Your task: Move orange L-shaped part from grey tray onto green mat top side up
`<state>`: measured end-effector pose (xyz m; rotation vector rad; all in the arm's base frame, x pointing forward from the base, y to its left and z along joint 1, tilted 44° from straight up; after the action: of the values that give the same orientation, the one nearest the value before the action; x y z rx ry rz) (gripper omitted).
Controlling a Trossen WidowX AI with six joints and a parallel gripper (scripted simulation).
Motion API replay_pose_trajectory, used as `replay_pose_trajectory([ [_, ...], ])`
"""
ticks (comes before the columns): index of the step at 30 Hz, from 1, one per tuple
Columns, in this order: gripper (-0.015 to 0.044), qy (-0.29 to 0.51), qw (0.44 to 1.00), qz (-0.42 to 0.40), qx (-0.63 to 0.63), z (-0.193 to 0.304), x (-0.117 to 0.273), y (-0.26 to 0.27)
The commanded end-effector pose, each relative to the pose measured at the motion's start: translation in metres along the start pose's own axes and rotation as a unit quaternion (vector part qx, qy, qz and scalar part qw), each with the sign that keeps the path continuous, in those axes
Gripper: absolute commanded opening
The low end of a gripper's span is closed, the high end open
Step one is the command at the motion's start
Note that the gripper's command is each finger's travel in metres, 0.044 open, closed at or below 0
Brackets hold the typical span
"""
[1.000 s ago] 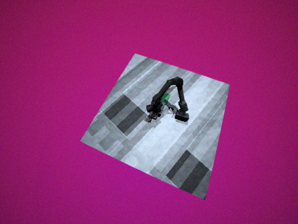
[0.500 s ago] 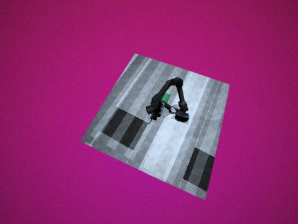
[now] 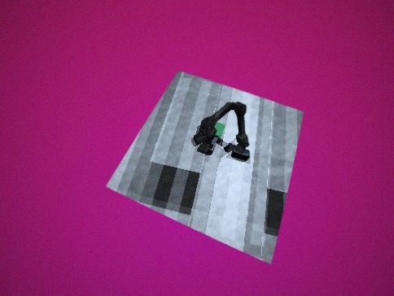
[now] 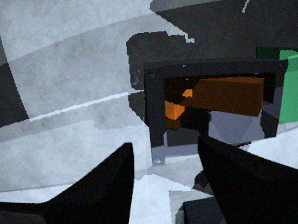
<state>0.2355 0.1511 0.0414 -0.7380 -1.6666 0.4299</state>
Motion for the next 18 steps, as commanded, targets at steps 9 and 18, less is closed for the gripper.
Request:
replay_pose_trajectory([
  [9, 0.0180, 0.001, 1.000, 0.002, 0.000, 0.0004, 0.0001, -0.0007],
  [18, 0.0180, 0.001, 1.000, 0.002, 0.000, 0.0004, 0.0001, -0.0007],
])
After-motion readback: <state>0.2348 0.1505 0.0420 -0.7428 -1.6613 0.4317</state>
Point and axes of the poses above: the point midway between the two fingers, 35 mm back from their tips, its own x axis back along the fingers, its own y axis across the jaws, z = x × y, the point moved 1 cm from there along x, back along the fingers, and after that the axes turned 15 degrees about -x, right-handed, at the moved point
